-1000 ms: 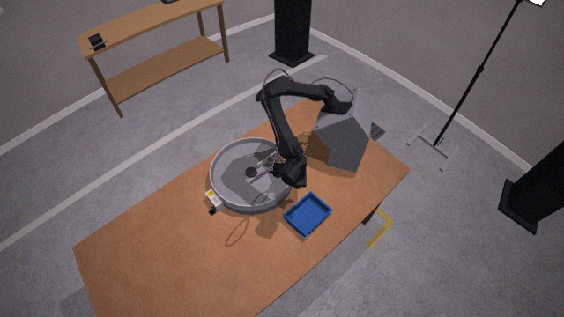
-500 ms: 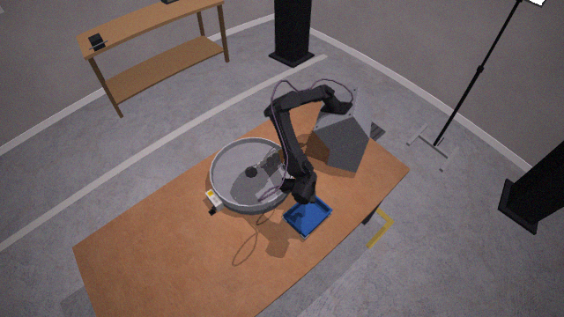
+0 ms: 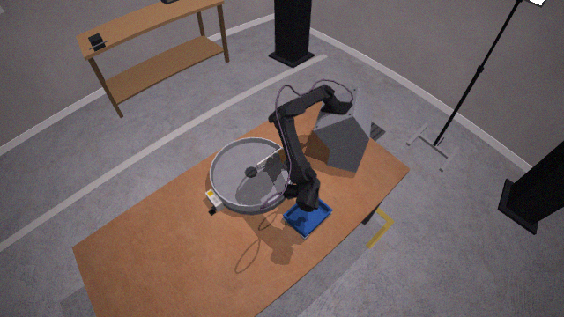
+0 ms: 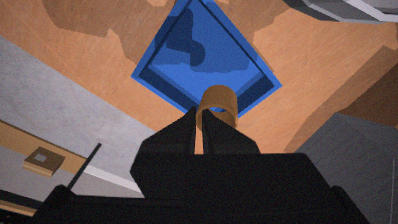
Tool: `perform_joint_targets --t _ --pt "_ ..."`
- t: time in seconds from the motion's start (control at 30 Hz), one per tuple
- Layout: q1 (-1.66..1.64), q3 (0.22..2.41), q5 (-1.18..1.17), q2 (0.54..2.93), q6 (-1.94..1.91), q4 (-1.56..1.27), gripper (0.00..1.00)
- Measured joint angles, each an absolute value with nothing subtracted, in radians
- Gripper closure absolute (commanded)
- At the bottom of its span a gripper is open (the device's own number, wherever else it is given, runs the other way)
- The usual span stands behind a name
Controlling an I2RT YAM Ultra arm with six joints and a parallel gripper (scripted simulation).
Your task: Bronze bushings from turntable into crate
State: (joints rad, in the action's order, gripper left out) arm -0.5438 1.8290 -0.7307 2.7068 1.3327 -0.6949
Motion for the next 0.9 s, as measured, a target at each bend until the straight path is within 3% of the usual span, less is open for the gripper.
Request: perform_joint_targets --t 0.9 --pt "-0.546 1.853 -0.731 2.710 1.348 -0.731 1.00"
